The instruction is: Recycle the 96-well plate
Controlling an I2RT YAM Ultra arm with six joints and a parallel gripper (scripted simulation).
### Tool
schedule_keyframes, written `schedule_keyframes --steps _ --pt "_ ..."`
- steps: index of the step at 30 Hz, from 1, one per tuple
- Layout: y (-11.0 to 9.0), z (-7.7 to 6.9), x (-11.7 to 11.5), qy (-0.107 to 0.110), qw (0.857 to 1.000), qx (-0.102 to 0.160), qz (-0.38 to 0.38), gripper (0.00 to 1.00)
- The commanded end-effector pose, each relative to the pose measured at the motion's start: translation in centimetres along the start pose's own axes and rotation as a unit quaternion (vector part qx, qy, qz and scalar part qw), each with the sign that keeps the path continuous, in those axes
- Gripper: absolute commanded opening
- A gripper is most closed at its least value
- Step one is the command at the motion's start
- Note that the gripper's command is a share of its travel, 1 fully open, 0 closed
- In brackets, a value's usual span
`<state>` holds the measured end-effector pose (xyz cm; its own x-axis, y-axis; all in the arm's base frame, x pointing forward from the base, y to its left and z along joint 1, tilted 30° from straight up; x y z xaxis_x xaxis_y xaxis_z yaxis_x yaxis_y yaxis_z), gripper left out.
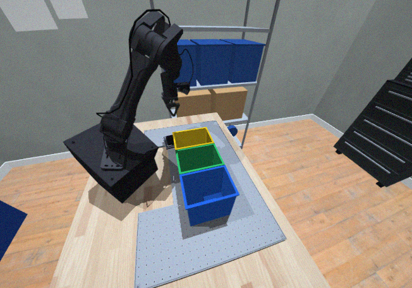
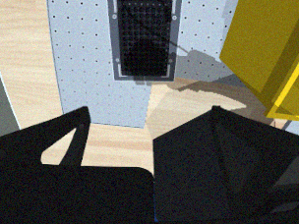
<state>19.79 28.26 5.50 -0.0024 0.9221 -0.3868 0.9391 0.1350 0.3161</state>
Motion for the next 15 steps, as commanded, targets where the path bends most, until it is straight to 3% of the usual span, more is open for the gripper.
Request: schedule_keyframes --steps 1,15 --pt "-0.3 -0.6 0.7 0.015 1.000 -0.020 0.015 1.00" --pt "0.6 -2.1 0.7 0.024 0.999 -0.025 0.018 1.00"
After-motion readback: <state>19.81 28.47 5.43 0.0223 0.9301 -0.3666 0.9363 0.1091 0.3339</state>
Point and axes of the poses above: the point where the finger pads meet when closed, its own z axis out along the fingers, its own x axis across the jaws, y = z × x, the point moved 9 cm from there along -z, back along the fingers, and after that the axes turned 7 degrees about z, right-handed, at the moved point
